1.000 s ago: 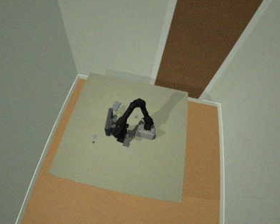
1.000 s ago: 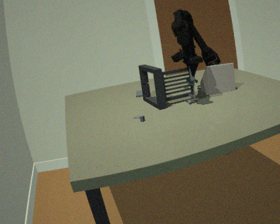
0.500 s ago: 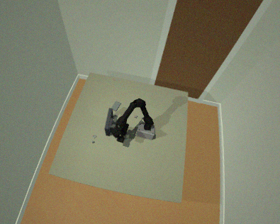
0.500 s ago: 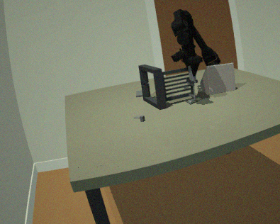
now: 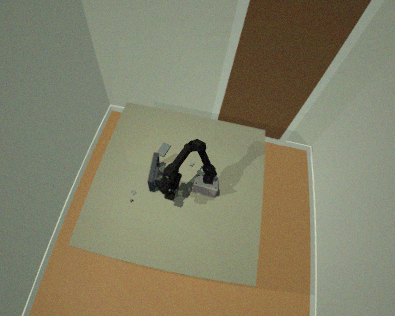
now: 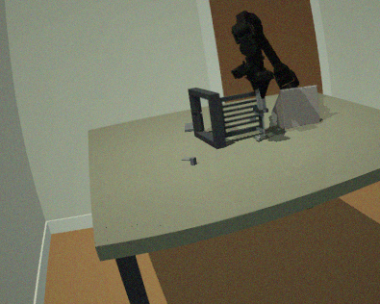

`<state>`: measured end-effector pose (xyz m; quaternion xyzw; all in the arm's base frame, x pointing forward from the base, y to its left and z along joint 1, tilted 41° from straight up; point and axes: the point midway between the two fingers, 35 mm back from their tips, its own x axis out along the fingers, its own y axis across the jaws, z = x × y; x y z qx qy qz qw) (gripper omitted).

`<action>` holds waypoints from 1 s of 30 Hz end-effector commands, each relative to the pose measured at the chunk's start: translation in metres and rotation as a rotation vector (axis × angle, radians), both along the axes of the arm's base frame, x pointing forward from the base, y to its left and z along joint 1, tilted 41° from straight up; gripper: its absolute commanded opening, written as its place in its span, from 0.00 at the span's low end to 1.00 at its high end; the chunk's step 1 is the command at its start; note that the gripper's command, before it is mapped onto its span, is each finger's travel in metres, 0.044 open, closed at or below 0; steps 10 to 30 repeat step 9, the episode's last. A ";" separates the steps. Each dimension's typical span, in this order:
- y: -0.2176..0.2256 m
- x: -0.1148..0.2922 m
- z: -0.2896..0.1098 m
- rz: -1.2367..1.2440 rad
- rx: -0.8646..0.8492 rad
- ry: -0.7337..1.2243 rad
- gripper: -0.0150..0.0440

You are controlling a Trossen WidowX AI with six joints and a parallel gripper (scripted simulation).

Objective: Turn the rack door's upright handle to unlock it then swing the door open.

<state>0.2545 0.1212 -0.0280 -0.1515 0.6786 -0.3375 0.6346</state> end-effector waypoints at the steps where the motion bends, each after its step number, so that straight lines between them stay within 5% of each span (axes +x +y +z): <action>1: 0.005 0.002 0.004 -0.006 0.006 -0.005 0.73; 30: 0.012 0.003 0.013 -0.005 0.007 -0.005 0.73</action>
